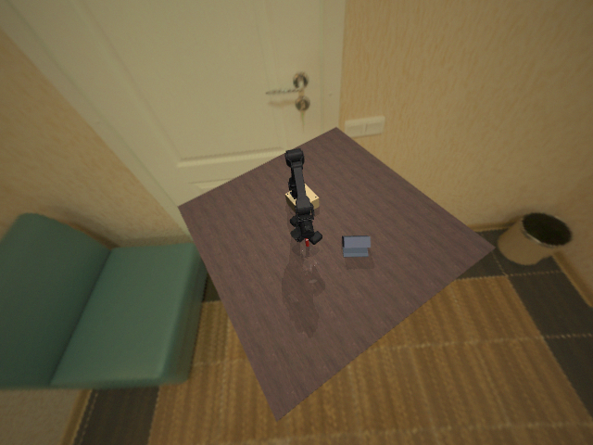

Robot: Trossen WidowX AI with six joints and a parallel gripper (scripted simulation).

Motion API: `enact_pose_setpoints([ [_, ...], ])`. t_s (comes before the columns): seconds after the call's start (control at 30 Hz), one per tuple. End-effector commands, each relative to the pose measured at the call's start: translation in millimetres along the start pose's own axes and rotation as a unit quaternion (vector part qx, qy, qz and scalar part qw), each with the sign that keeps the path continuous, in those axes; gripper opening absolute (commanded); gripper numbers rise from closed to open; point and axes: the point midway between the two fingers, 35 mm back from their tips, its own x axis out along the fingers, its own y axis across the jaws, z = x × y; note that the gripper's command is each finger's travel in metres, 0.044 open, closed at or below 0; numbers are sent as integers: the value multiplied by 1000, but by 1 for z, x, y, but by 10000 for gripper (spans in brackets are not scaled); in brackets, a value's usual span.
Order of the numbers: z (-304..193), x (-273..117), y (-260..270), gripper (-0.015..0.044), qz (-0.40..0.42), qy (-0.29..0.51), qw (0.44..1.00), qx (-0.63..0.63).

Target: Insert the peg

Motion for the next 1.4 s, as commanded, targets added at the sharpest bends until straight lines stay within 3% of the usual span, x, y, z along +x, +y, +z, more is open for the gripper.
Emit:
enact_pose_setpoints([
  [0.0, 0, 7, -1, 440, -4, 0, 1000, 1],
  [1.07, 0, 57, -2, 440, -4, 0, 1000, 1],
  [1.37, 0, 53, -1, 204, -2, 1, 1000, 0],
])
